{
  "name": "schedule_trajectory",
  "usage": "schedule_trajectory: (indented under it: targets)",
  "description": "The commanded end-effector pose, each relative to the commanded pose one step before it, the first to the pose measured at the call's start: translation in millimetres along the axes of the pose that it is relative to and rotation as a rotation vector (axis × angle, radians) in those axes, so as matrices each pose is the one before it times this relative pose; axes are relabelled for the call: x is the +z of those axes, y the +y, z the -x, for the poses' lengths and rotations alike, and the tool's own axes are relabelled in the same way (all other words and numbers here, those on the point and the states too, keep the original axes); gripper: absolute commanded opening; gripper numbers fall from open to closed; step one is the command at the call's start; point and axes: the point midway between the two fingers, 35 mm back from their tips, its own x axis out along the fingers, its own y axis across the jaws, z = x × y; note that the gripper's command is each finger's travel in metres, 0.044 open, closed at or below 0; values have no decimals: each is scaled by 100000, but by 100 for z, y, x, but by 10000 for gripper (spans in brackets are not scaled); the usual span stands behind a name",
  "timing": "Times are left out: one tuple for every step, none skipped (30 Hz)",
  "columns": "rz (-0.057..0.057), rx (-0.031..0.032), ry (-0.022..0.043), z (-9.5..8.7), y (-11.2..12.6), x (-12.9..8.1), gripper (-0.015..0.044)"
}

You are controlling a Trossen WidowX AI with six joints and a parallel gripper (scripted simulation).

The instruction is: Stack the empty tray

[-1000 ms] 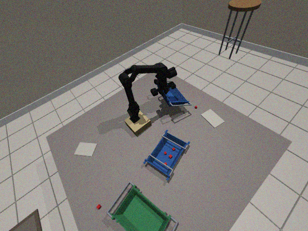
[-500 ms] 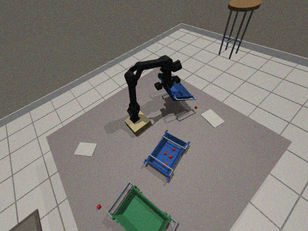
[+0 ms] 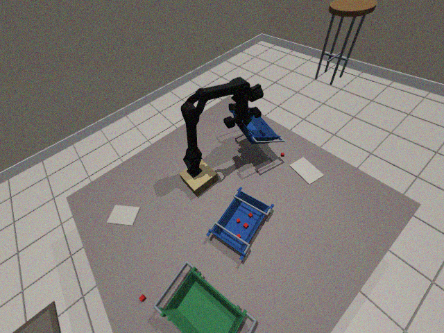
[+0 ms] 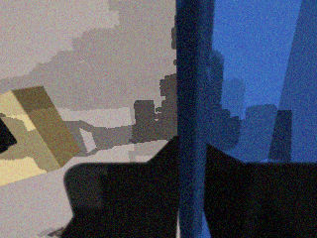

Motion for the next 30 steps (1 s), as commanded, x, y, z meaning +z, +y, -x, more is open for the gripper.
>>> schedule_trajectory:
  targets:
    - [176,-1354,-305,334,-218,52,0]
    - [0,0,0,0,0,0,0]
    - [0,0,0,0,0,0,0]
    - [0,0,0,0,0,0,0]
    - [0,0,0,0,0,0,0]
    - [0,0,0,0,0,0,0]
    - [0,0,0,0,0,0,0]
    - [0,0,0,0,0,0,0]
    - [0,0,0,0,0,0,0]
    - [0,0,0,0,0,0,0]
    - [0,0,0,0,0,0,0]
    - [0,0,0,0,0,0,0]
    - [-141,0,9,0,-8,-65,0]
    - [-424,1,27,-1,-24,-194,0]
    - [-707,1,44,-2,-40,-323,0]
    - [-851,1,53,-2,-46,-389,0]
    - [-851,1,53,-2,-45,-389,0]
    - [-851,2,52,-2,-43,-389,0]
    - [-851,2,52,-2,-42,-390,0]
    - [-851,2,52,-2,-41,-390,0]
    - [-851,2,51,-2,-39,-390,0]
    - [-851,2,51,-2,-38,-390,0]
    - [-851,2,51,-2,-37,-390,0]
    - [-851,3,50,-2,-35,-390,0]
    - [-851,3,50,-2,-34,-391,0]
    - [-851,3,50,-2,-33,-391,0]
    - [-851,3,50,-2,-31,-391,0]
    - [-851,3,49,-2,-30,-391,0]
    - [-851,3,49,-2,-29,-391,0]
    - [-851,3,49,-2,-27,-391,0]
